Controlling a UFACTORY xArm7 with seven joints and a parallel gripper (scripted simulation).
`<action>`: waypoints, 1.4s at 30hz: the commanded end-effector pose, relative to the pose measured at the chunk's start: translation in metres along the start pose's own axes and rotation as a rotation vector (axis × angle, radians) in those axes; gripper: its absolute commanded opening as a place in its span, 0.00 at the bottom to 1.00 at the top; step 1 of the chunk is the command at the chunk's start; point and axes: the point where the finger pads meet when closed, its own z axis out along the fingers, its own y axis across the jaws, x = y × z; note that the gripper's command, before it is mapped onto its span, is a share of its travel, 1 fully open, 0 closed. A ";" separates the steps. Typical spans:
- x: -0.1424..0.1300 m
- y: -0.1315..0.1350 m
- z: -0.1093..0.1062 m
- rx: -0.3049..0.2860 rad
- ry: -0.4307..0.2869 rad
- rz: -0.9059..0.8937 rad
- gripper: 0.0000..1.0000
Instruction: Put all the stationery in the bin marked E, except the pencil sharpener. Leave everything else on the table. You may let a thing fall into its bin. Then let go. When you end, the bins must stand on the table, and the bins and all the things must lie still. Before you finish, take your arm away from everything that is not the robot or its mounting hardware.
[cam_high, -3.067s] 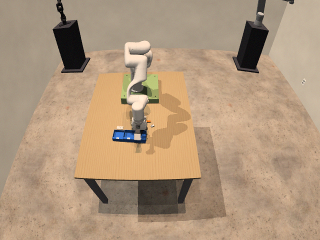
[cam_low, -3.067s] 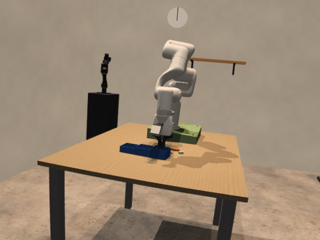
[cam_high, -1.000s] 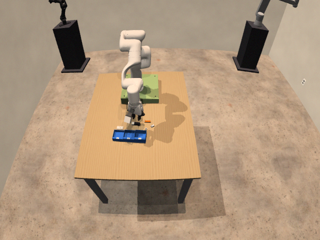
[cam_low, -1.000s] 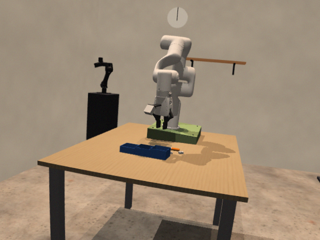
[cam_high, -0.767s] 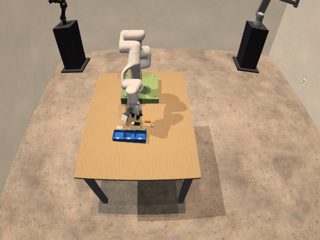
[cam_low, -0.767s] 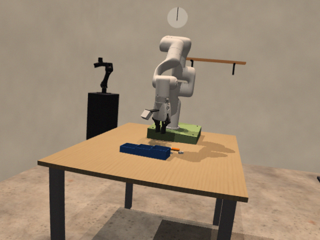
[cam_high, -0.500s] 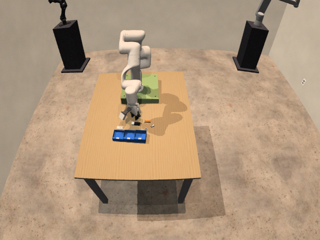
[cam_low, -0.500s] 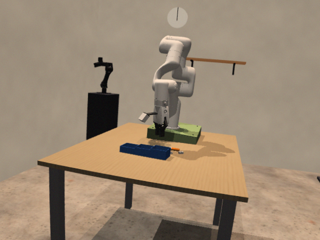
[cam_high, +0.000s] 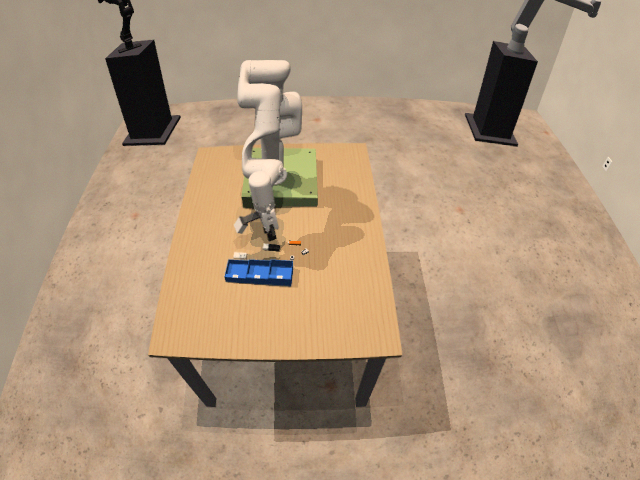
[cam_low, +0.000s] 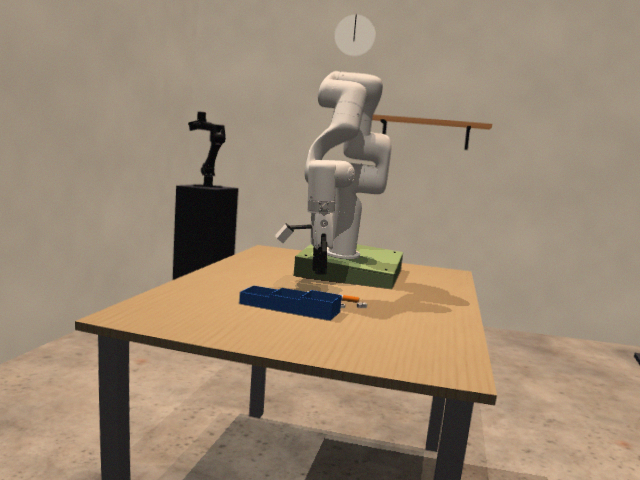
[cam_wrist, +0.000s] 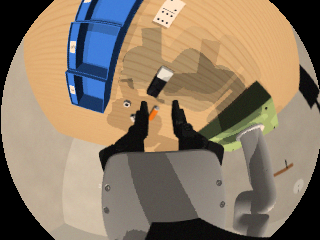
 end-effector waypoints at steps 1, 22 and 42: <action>0.000 -0.001 -0.001 0.003 0.016 0.106 0.38; 0.001 -0.001 -0.001 0.013 0.054 0.532 0.38; 0.001 -0.001 -0.001 0.013 0.054 0.532 0.38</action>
